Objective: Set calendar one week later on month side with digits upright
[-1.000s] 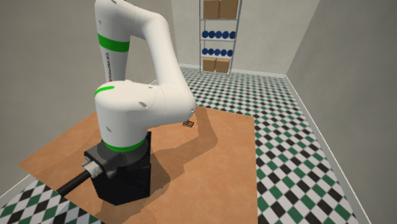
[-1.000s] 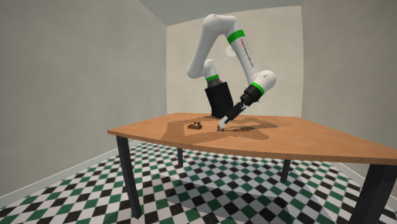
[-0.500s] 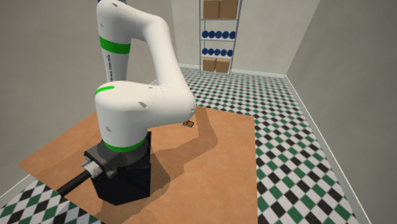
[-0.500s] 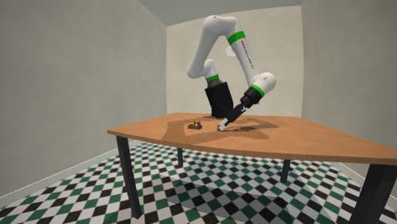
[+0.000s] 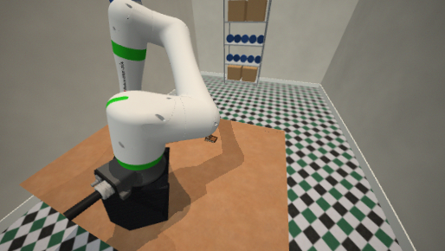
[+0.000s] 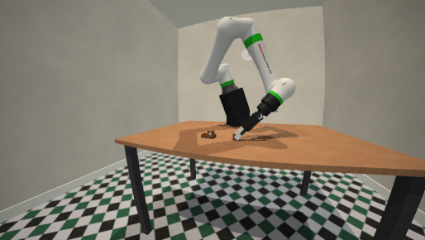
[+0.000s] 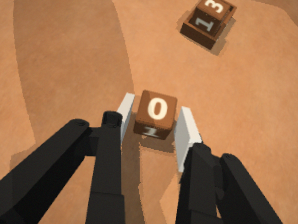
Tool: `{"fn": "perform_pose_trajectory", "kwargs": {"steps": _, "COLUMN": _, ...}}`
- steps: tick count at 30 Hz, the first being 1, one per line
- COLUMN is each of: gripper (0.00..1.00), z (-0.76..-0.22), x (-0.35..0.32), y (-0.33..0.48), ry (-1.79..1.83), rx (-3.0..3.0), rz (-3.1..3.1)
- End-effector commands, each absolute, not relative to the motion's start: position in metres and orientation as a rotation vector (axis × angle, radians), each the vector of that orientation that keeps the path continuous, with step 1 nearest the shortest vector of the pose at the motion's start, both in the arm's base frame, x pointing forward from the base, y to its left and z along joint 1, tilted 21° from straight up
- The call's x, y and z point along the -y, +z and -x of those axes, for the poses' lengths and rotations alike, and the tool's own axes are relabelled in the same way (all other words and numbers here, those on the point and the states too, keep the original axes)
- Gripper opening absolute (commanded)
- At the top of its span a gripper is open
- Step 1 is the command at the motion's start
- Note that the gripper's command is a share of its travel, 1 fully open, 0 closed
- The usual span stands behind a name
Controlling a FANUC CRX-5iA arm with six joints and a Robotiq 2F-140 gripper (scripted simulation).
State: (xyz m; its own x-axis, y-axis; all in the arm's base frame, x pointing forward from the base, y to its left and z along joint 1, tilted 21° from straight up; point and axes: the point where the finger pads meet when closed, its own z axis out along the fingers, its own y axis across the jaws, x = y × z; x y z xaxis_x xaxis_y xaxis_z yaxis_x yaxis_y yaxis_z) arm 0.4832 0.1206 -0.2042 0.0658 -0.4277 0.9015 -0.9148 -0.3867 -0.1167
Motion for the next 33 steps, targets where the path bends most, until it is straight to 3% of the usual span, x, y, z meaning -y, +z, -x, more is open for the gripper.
{"fn": "perform_pose_trajectory", "kwargs": {"steps": 1, "gripper": 0.29, "z": -0.4832, "x": -0.1207, "y": -0.2042, "ry": 1.291, "rx": 1.333, "rz": -1.855}}
{"fn": "perform_pose_trajectory", "kwargs": {"steps": 25, "gripper": 0.29, "z": -0.4832, "x": -0.1207, "y": -0.2042, "ry": 1.291, "rx": 1.333, "rz": -1.855}}
{"fn": "perform_pose_trajectory", "kwargs": {"steps": 26, "gripper": 0.17, "z": -0.4832, "x": -0.1207, "y": -0.2042, "ry": 1.291, "rx": 1.333, "rz": -1.855}}
{"fn": "perform_pose_trajectory", "kwargs": {"steps": 33, "gripper": 0.17, "z": -0.4832, "x": -0.1207, "y": -0.2042, "ry": 1.291, "rx": 1.333, "rz": -1.855}}
